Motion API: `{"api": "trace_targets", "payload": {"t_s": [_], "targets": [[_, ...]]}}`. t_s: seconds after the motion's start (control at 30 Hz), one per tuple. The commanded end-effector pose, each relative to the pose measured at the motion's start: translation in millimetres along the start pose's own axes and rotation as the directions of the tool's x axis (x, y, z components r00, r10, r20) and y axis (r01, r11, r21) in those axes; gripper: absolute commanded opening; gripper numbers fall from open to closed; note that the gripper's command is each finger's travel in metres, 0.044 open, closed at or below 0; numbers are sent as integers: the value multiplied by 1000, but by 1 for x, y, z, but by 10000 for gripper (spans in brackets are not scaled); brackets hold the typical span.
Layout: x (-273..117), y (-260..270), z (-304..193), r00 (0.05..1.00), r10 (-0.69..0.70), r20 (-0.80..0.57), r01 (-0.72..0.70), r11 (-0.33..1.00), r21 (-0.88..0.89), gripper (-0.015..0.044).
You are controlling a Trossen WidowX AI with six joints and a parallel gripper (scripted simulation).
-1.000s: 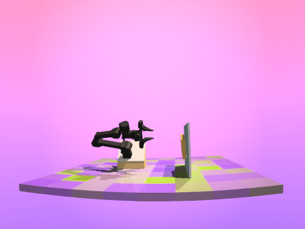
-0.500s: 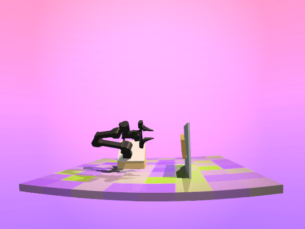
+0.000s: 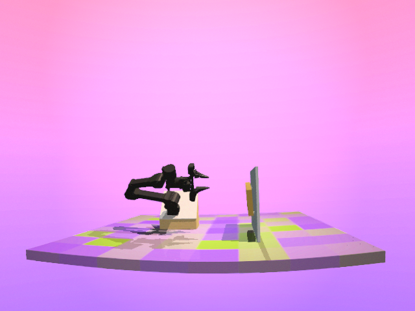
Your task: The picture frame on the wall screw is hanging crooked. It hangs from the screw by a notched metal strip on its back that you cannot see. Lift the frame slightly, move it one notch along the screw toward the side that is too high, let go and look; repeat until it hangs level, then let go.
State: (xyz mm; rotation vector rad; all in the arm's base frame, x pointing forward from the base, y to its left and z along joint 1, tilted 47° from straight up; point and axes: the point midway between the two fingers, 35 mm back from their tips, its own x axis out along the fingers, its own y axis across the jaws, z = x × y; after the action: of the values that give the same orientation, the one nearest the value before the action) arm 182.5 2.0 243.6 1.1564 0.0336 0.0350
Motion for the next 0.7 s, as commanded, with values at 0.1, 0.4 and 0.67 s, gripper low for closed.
{"api": "trace_targets", "payload": {"t_s": [0.1,0.4,0.67], "targets": [[14,-3,1,1000,7,5,-7,1000,-30,260],[70,-38,-10,998,49,34,-41,979,-198,260],[71,-39,-10,998,50,34,-42,979,-201,260]]}}
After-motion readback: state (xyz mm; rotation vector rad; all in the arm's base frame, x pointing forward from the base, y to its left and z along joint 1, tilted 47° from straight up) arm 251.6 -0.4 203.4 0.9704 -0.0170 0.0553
